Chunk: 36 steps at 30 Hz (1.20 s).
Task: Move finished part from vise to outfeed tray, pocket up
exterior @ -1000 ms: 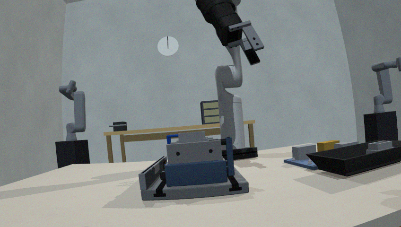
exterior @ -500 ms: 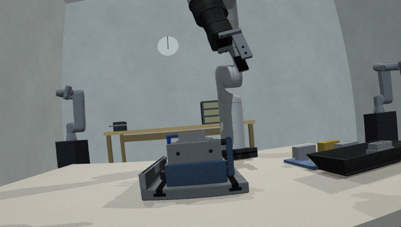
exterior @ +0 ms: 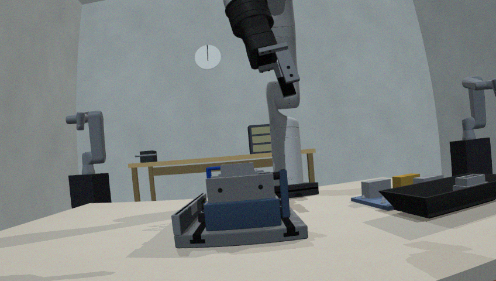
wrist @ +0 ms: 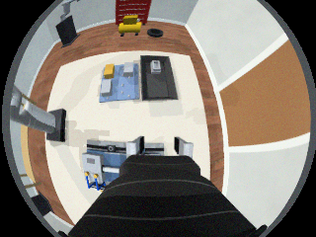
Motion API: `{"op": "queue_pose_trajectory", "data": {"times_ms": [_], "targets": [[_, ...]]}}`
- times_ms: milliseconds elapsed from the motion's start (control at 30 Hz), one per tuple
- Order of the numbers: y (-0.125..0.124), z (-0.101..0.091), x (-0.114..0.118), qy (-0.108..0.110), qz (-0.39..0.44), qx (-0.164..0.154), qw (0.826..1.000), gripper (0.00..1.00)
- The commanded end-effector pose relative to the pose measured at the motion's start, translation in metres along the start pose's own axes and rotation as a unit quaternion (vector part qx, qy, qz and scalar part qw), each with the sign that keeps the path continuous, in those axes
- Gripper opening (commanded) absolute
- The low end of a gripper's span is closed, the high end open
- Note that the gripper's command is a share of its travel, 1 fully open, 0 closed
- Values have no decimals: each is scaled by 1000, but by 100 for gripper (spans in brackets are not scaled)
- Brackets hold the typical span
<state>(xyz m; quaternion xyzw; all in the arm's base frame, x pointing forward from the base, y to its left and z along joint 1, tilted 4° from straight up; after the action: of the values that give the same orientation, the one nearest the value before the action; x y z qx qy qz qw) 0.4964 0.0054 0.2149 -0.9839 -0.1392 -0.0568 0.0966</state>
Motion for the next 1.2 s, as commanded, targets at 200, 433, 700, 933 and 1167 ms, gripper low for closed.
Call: {"op": "queue_pose_trajectory", "data": {"times_ms": [200,433,700,933,1167], "targets": [[13,4,-4,-14,-1,-11,1000,100],[24,7,-9,-27,-1,-21,999,100],[35,10,-13,-39,-2,-30,999,100],[44,13,-17,-50,-3,-38,998,100],[52,14,-21,-60,-3,-45,997,100]]}}
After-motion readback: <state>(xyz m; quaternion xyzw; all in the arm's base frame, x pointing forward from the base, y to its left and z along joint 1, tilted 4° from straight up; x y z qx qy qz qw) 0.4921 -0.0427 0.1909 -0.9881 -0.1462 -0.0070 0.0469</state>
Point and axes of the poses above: the point where the finger pads meet when closed, its own z axis out along the fingers, its own x axis across the jaws, y = z × x, the point moved 4 cm from there along -z, back along the fingers, and after that the axes turned 10 degrees about -z, right-handed, at the moved point
